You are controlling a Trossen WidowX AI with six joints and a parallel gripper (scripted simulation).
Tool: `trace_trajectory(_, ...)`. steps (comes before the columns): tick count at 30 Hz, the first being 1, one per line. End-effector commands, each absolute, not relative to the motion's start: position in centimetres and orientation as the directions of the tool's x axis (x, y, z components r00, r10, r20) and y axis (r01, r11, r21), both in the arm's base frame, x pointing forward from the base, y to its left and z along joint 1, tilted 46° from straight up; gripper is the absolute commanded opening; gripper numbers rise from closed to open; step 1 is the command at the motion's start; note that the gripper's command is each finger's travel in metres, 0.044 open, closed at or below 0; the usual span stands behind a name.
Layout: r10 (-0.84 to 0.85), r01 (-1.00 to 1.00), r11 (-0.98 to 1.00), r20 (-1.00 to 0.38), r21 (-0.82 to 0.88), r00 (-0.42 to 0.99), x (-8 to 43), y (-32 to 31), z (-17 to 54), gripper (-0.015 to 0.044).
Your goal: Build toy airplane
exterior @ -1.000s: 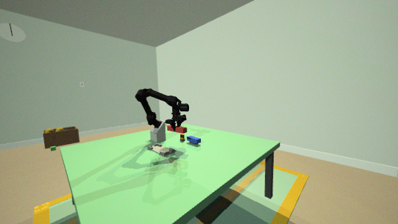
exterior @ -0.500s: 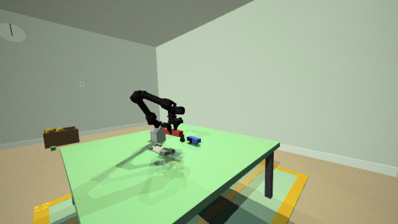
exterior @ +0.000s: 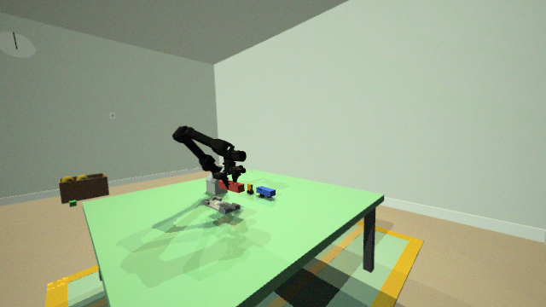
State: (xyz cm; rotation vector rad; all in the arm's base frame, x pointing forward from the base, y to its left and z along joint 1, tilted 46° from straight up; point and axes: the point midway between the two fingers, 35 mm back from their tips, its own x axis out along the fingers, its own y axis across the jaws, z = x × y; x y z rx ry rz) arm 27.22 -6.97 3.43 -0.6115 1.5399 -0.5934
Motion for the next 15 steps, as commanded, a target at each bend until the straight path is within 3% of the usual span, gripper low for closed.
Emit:
trace_trajectory(1, -0.698, -0.021, 0.716, -0.715, -0.698, -0.036, 27.1, -7.9, 4.1, 0.0000)
trace_trajectory(15, -0.716, 0.029, 0.696, -0.697, -0.717, -0.041, 25.7, -11.8, 5.7, 0.0000)
